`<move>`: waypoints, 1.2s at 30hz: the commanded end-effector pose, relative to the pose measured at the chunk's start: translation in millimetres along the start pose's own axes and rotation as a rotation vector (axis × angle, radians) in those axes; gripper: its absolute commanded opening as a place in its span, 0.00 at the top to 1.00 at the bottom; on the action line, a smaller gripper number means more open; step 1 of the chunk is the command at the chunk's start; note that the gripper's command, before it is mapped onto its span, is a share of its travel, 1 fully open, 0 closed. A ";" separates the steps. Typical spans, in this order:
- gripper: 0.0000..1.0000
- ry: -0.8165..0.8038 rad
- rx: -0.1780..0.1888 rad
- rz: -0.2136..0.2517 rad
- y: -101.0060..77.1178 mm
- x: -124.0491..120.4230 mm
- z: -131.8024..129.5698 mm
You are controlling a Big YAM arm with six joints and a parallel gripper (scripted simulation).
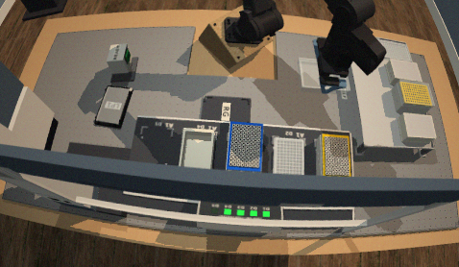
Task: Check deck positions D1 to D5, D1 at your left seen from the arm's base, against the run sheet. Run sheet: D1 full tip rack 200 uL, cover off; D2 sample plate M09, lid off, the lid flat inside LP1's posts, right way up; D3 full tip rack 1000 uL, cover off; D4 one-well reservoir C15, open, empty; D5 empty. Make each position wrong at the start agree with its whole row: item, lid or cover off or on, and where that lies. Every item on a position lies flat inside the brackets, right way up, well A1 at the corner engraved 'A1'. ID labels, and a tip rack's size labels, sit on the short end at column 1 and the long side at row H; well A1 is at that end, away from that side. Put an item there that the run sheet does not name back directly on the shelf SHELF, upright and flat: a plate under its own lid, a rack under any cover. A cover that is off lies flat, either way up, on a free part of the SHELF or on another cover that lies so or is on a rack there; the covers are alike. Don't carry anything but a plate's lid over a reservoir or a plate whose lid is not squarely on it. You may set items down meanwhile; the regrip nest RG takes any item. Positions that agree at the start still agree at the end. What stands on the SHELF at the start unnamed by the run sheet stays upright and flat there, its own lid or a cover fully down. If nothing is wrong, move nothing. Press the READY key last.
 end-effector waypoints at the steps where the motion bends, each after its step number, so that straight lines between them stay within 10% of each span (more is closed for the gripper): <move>1: 1.00 -0.001 -0.073 -0.061 -28.1 15.8 -15.7; 20: 1.00 -0.001 -0.073 -0.061 -28.1 15.8 -15.7; 36: 1.00 0.022 -0.048 -0.068 -24.9 89.9 -13.7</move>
Point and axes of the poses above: the point where the finger pads meet when closed, its own y axis out along the fingers, its own z axis across the jaws, x = y × z, the point moved 6 cm from there along -y, back along the fingers, and after that the axes turned 2 degrees about y, right-handed, at the moved point
